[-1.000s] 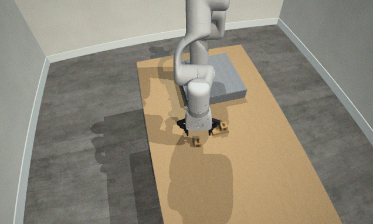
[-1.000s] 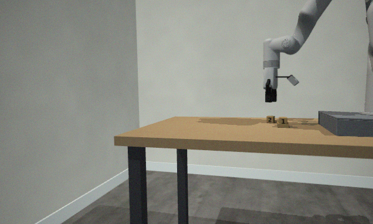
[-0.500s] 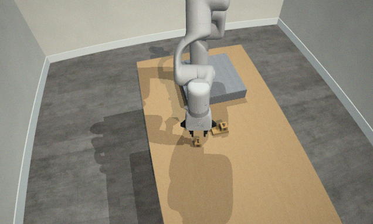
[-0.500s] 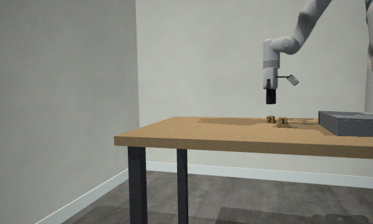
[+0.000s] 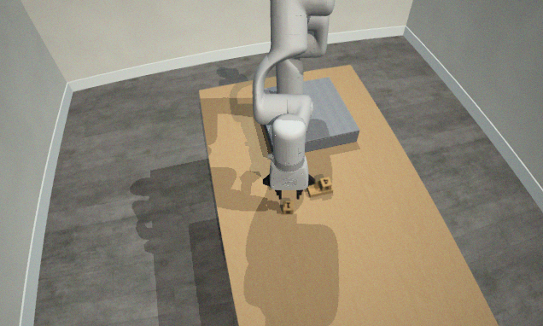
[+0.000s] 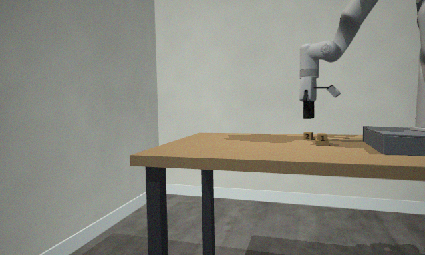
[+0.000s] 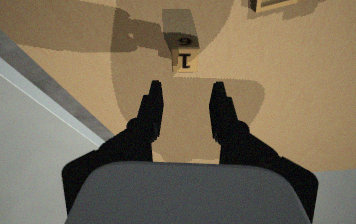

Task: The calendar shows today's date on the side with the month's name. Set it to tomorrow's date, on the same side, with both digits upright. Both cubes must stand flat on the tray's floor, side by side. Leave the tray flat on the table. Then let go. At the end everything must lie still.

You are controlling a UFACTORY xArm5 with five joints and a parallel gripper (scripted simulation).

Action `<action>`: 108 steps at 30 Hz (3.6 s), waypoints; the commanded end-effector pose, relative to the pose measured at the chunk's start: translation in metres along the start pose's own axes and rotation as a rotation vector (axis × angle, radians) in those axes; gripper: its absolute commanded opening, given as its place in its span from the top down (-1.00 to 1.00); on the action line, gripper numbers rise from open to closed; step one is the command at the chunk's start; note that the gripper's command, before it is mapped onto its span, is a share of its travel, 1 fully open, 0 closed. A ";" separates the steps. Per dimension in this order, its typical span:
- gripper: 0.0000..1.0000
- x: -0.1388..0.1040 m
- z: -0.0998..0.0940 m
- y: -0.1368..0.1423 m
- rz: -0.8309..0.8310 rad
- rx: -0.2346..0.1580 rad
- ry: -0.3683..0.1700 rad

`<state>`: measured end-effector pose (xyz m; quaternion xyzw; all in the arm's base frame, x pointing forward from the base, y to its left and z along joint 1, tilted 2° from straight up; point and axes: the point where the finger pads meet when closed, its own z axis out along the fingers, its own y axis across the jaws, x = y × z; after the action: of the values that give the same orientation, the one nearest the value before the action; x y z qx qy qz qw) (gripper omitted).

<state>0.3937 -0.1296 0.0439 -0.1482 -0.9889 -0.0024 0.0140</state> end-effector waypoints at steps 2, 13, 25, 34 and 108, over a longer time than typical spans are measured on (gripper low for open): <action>0.01 -0.001 -0.001 0.000 0.000 0.000 -0.004; 0.01 -0.001 -0.001 0.000 0.000 0.000 -0.003; 0.01 -0.001 0.008 0.001 0.000 0.000 -0.002; 0.01 -0.001 0.017 0.001 0.000 0.000 -0.002; 0.01 -0.001 0.050 0.000 0.000 0.000 -0.002</action>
<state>0.3922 -0.1293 -0.0076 -0.1483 -0.9888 -0.0025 0.0146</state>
